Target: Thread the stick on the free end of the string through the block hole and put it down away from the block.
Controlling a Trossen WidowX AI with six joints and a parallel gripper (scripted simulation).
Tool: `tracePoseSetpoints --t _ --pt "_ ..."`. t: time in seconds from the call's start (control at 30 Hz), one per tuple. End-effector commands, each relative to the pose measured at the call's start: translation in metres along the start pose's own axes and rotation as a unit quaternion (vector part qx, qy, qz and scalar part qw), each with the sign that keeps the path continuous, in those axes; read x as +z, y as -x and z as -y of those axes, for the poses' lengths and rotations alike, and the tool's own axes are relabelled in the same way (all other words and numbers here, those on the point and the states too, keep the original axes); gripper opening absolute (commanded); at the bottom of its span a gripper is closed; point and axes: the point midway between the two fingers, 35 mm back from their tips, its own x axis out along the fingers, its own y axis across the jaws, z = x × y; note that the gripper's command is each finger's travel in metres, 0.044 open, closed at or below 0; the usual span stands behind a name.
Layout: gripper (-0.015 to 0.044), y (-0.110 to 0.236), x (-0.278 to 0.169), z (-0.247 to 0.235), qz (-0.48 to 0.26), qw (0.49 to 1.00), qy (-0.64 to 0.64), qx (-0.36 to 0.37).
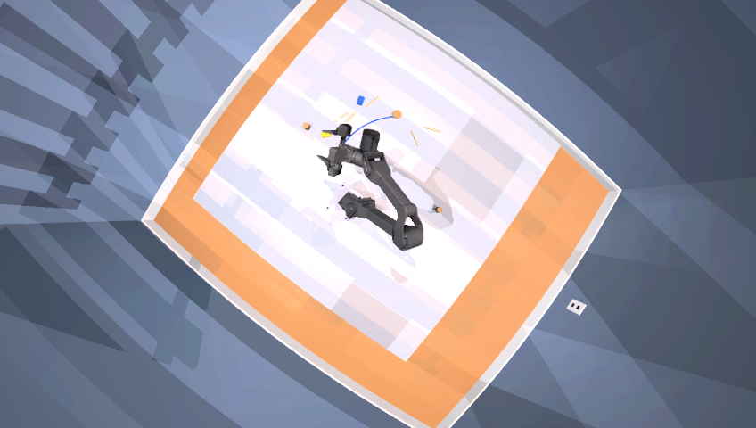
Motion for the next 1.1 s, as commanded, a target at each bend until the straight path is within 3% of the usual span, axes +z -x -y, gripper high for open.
tracePoseSetpoints --t 0.0,0.13,0.27,0.4,0.9,1.07 --pt "0.044 0.002 -0.053 0.01 -0.146 0.986 -0.072 0.026" --pt "0.044 0.021 -0.115 0.014 -0.325 0.934 -0.135 0.066" --pt "0.044 0.054 -0.167 0.014 -0.491 0.848 -0.165 0.11" --pt "0.044 0.088 -0.2 0.019 -0.613 0.76 -0.16 0.147" --pt "0.044 0.089 -0.201 0.018 -0.616 0.757 -0.159 0.149" --pt "0.0309 0.089 -0.201 0.018 -0.616 0.757 -0.159 0.149"
